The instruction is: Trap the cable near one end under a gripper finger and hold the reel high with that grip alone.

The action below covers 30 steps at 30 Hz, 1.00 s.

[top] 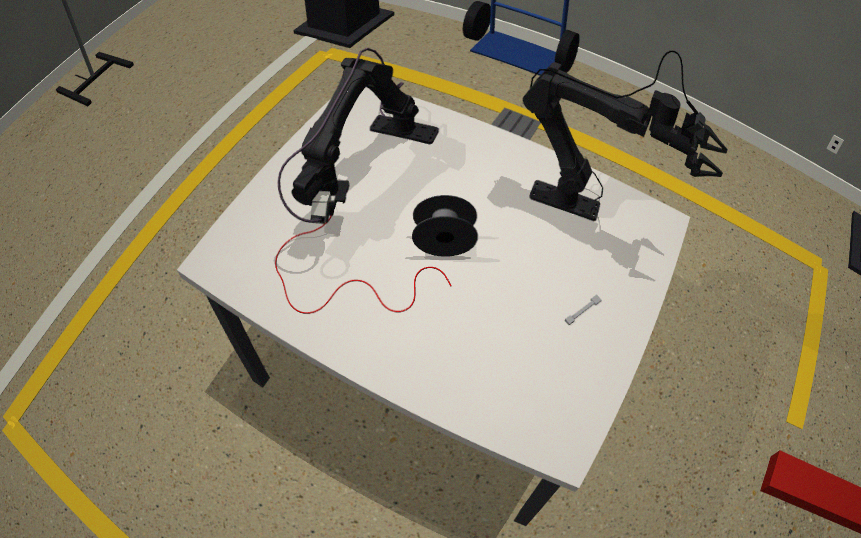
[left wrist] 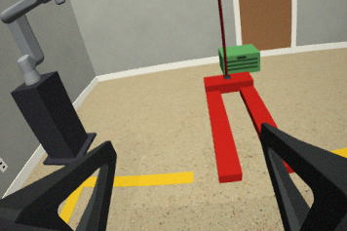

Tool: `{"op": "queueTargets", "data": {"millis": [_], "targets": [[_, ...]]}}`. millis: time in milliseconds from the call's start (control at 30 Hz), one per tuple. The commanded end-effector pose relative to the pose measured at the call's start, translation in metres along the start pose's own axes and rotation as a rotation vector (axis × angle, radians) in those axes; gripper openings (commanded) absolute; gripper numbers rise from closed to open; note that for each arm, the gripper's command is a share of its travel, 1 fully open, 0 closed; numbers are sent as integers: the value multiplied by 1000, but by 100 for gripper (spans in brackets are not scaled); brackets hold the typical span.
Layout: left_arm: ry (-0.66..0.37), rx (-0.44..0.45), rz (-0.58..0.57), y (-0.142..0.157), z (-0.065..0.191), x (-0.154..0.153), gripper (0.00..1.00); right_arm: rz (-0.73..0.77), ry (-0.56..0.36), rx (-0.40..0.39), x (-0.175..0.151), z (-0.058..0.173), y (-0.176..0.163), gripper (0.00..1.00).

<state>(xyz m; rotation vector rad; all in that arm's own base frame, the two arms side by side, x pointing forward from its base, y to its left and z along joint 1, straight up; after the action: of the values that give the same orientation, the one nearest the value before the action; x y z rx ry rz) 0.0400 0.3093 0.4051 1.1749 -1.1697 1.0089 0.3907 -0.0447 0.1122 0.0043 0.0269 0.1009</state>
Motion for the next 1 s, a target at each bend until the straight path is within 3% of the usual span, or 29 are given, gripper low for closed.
{"op": "queueTargets", "data": {"millis": [0,200,967], "targets": [[25,4,-7,-1,-3,-7,100,-8,-56,-12,9,9,-9,0],[25,4,-7,-1,-3,-7,100,-8,-11,-1,-3,-4,-6,0],[25,4,-7,-1,-3,-7,100,-2,-46,2,0,13,6,0]]}}
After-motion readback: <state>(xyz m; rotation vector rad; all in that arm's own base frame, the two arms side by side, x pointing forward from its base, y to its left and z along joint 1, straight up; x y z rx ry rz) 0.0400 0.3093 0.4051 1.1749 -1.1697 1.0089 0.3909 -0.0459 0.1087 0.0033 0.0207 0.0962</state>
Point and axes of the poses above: on each arm, the point where the finger pads meet when closed, its own z axis back along the fingers, its own y axis across the jaws, x = y × z, the point moved 7 cm from there along z, back along the fingers, and after that the axes turned 8 degrees about -z, right-handed, at the moved point
